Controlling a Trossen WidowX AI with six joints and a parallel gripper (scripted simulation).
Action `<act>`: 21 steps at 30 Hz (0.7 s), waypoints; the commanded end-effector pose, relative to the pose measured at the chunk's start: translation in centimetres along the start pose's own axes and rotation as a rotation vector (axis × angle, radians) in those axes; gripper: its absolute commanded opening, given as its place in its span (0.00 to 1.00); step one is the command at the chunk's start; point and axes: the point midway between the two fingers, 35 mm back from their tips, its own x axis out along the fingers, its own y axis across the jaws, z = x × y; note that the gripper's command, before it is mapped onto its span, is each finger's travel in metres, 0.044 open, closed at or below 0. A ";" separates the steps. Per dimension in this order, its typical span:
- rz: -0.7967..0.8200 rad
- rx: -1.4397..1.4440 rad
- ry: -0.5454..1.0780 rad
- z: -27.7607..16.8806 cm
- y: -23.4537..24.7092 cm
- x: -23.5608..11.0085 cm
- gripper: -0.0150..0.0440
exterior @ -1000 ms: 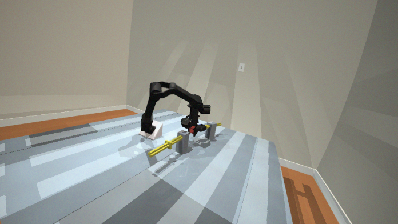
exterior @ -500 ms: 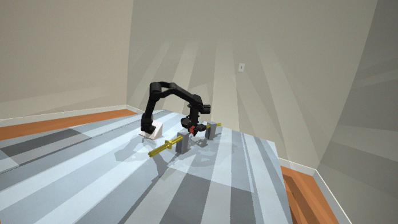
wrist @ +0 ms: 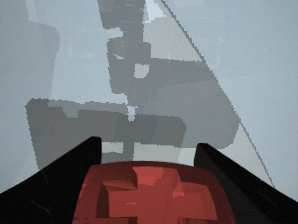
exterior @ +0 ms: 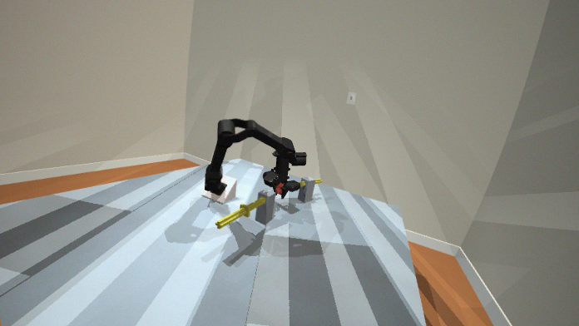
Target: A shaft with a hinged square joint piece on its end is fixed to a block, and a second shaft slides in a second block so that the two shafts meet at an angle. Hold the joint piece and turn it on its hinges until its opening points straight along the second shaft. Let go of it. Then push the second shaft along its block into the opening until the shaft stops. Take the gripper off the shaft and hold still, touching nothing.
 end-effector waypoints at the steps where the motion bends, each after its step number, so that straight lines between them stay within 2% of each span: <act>1: 0.000 0.000 0.000 0.0 0.0 0.0 0.41; 5: 0.000 0.000 0.000 0.0 0.0 0.0 0.25; 11: -0.001 -0.012 -0.004 0.0 0.1 0.0 0.25; 21: -0.007 -0.193 -0.066 -0.1 0.9 -0.3 0.25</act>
